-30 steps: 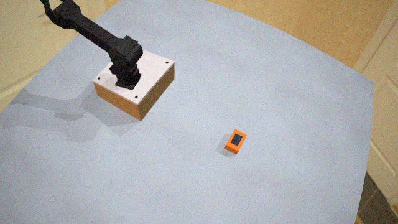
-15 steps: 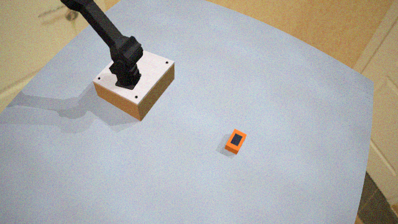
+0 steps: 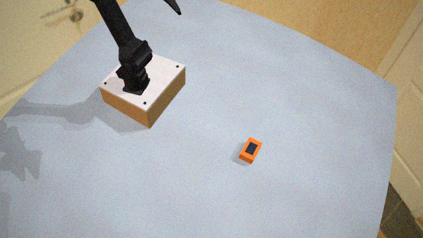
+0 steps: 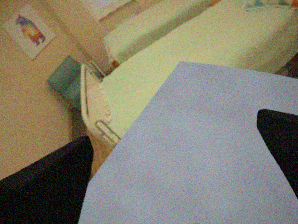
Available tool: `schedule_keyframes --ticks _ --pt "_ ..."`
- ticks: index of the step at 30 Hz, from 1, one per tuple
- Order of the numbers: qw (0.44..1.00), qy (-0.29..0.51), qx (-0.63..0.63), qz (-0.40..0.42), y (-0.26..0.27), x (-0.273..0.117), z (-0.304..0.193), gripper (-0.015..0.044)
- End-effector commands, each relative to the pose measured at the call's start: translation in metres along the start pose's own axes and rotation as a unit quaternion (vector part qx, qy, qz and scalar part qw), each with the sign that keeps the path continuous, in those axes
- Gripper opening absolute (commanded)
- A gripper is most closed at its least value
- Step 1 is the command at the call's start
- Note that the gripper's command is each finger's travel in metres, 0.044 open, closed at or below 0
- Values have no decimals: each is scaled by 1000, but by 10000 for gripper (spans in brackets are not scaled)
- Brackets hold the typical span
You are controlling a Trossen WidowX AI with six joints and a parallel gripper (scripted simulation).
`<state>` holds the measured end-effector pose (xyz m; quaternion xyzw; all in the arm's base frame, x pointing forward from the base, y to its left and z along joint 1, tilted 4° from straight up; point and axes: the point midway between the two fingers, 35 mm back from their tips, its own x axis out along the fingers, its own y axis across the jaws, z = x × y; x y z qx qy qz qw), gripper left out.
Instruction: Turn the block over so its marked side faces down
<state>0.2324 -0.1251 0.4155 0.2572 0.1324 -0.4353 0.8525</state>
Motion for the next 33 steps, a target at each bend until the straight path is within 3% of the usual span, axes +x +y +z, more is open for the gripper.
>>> schedule_keyframes --ticks 1,12,24,33 --pt "992 83 -94 -7 24 51 -46 440" --pt "914 290 -283 13 46 146 -179 440" --pt "748 520 -404 77 9 195 -347 440" --pt "737 533 -408 83 18 201 -362 440"
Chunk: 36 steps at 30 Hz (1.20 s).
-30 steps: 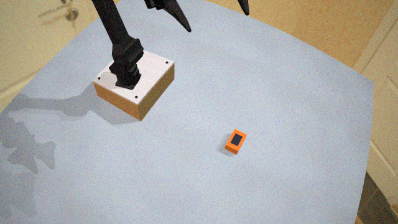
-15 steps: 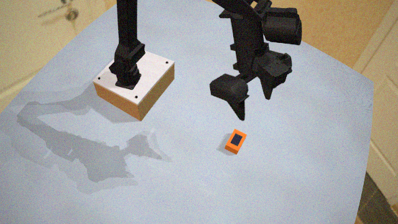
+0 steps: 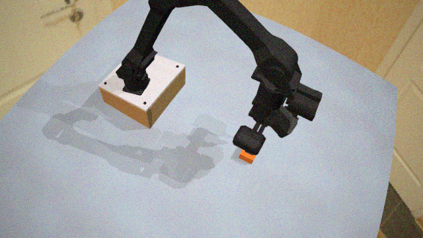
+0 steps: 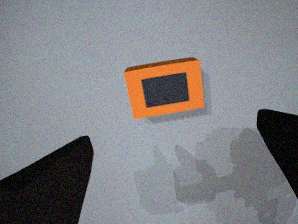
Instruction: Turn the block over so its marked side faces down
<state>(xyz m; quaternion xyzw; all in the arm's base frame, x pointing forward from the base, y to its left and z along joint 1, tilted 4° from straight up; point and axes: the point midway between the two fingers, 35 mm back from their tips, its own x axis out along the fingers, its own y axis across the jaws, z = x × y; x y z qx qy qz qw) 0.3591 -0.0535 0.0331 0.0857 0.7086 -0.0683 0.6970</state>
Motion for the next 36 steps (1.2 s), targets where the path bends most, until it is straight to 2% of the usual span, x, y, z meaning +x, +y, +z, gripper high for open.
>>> schedule_keyframes --ticks 1,4,36 --pt "1000 -1 -7 6 3 12 5 440" --pt "1000 -1 -7 6 1 36 4 440" --pt "1000 0 -7 6 -1 79 3 440"
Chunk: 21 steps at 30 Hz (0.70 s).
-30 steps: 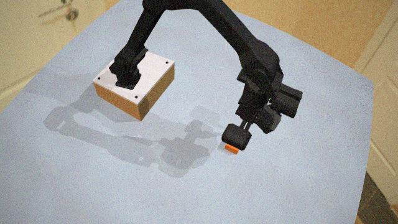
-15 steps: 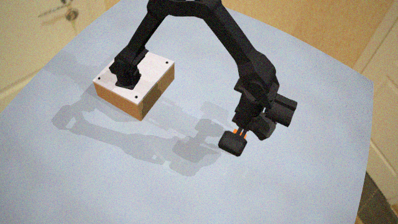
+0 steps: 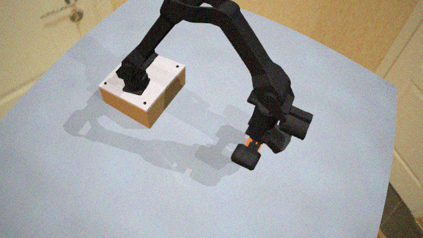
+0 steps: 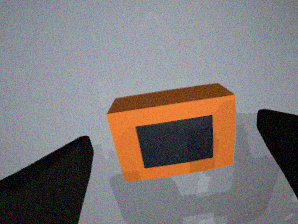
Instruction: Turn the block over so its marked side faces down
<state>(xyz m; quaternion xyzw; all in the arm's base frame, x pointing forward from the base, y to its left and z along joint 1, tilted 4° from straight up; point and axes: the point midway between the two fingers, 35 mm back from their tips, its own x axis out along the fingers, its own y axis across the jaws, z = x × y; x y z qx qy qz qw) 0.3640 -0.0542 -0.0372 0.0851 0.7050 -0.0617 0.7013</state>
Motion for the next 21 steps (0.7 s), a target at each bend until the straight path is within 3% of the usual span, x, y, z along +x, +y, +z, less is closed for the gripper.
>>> schedule_keyframes --ticks 1,4,10,21 --pt "1000 5 -2 1 0 10 -3 440" --pt "1000 5 -2 1 0 12 -3 440" --pt "1000 5 -2 1 0 12 -3 282" --pt "1000 5 -2 1 0 12 -3 209"
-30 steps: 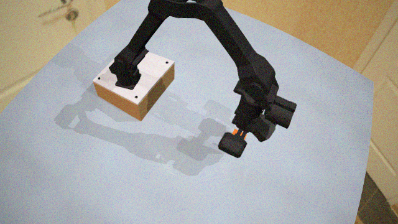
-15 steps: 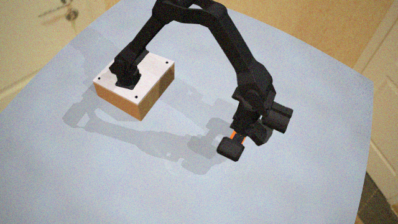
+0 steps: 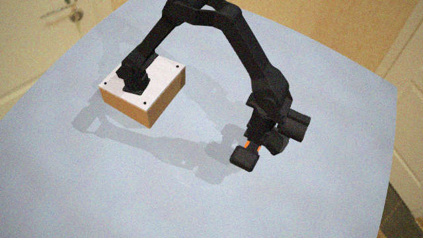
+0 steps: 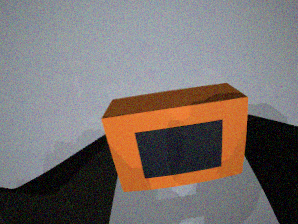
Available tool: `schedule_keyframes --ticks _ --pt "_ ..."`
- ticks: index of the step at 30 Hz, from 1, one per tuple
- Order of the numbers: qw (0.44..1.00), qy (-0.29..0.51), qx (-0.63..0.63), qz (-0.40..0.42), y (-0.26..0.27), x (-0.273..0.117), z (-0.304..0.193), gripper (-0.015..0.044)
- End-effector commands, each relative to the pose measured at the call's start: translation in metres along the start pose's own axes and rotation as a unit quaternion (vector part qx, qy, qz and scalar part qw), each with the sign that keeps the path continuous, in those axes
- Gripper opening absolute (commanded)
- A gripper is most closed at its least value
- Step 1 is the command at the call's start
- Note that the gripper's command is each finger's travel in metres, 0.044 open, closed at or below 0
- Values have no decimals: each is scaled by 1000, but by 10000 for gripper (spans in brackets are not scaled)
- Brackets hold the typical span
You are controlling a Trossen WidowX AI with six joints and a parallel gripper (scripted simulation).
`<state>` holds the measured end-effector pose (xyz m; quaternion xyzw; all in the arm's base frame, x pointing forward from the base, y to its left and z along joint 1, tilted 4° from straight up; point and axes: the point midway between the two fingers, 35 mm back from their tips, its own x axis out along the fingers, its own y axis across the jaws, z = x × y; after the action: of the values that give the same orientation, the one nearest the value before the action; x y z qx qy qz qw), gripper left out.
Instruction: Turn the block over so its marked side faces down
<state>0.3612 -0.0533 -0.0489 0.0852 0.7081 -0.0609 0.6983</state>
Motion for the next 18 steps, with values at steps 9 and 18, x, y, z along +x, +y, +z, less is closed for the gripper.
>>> schedule_keyframes --ticks 9,18 --pt "1000 0 -2 1 0 1 0 149" --pt "1000 0 -2 1 0 -29 0 0"
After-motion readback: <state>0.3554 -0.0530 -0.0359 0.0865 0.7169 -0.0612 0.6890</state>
